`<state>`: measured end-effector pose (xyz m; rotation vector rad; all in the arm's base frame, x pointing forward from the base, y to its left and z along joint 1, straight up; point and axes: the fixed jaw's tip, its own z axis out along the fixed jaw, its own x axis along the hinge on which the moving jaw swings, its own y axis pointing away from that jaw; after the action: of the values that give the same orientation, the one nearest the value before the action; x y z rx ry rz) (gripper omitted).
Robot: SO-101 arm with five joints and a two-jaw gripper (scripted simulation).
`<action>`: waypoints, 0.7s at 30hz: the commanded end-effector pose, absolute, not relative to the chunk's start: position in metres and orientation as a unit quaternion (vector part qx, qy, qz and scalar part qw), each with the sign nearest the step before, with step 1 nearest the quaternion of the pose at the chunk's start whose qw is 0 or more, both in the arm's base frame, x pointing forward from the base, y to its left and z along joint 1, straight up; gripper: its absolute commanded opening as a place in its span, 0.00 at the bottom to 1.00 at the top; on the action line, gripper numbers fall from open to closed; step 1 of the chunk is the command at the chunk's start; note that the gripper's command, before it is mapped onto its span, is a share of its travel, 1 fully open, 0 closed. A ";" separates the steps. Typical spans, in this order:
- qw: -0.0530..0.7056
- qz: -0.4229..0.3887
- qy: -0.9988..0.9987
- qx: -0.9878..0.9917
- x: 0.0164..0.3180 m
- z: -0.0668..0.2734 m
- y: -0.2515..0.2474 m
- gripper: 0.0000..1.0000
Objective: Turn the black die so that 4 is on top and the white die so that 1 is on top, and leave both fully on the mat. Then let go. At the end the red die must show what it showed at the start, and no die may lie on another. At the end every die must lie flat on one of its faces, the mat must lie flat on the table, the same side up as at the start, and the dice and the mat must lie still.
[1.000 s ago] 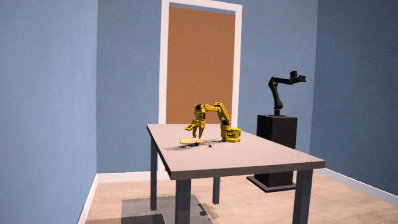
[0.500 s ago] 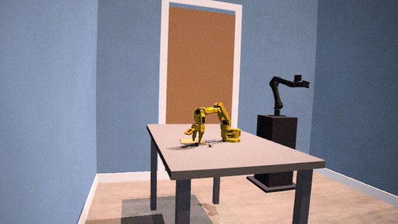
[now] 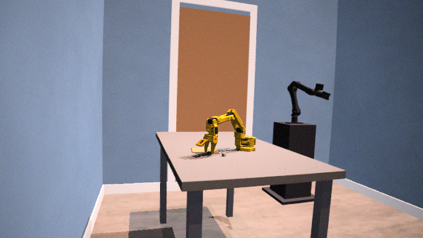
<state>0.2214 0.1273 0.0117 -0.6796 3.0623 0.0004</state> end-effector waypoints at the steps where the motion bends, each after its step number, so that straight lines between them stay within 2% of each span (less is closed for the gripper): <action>1: 0.021 0.006 0.976 -0.218 0.224 0.018 0.132 0.25; 21: 0.021 0.006 0.976 -0.218 0.225 0.018 0.130 0.21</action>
<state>0.2218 0.1275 0.0113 -0.6789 3.0592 0.0018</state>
